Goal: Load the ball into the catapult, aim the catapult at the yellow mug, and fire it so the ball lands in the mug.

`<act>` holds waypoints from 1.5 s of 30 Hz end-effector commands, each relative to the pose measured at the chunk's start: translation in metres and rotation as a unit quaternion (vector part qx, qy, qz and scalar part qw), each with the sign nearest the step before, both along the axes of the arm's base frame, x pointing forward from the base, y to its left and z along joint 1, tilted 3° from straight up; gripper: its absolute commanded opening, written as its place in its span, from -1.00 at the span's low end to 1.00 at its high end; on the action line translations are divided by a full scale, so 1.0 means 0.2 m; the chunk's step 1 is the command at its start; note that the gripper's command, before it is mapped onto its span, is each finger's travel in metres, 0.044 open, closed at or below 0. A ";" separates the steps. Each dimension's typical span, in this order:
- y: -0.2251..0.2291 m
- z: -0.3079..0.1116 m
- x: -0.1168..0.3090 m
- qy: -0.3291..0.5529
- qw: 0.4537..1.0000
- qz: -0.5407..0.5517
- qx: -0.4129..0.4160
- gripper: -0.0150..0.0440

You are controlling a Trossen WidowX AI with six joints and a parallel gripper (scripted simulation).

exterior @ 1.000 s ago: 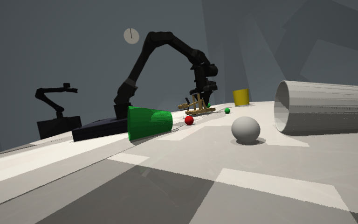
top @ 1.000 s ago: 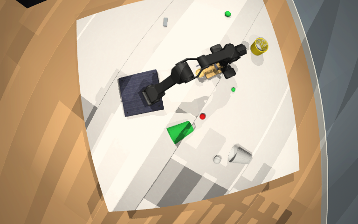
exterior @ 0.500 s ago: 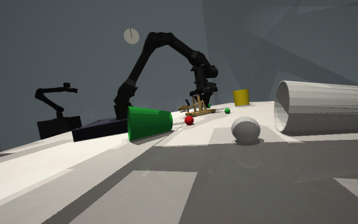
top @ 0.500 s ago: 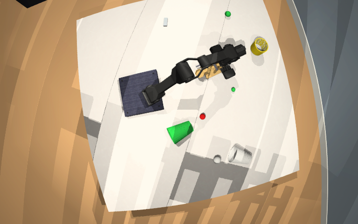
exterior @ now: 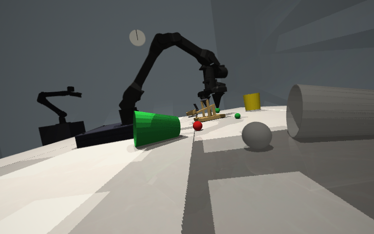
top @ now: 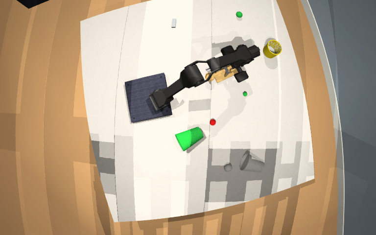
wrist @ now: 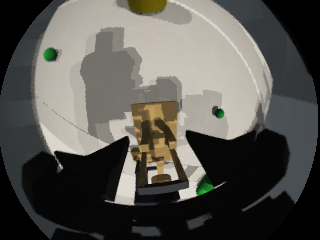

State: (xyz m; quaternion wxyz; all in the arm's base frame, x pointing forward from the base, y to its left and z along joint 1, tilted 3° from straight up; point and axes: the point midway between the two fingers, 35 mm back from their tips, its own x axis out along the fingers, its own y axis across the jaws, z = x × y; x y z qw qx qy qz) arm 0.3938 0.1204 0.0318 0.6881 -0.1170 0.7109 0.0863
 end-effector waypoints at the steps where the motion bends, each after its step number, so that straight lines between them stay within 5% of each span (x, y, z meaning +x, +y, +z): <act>1: 0.02 0.30 0.02 -0.013 1.000 -0.001 0.004 1.00; 11: 0.02 0.34 0.02 -0.018 1.000 0.002 0.006 1.00; 18: 0.02 0.62 0.00 -0.027 1.000 0.002 0.009 1.00; 20: -0.01 0.50 0.01 -0.018 1.000 0.014 0.006 0.82; 24: -0.19 0.47 0.01 -0.015 0.997 0.080 0.005 0.53; 45: -1.02 0.25 -0.34 0.010 0.905 0.425 0.002 0.53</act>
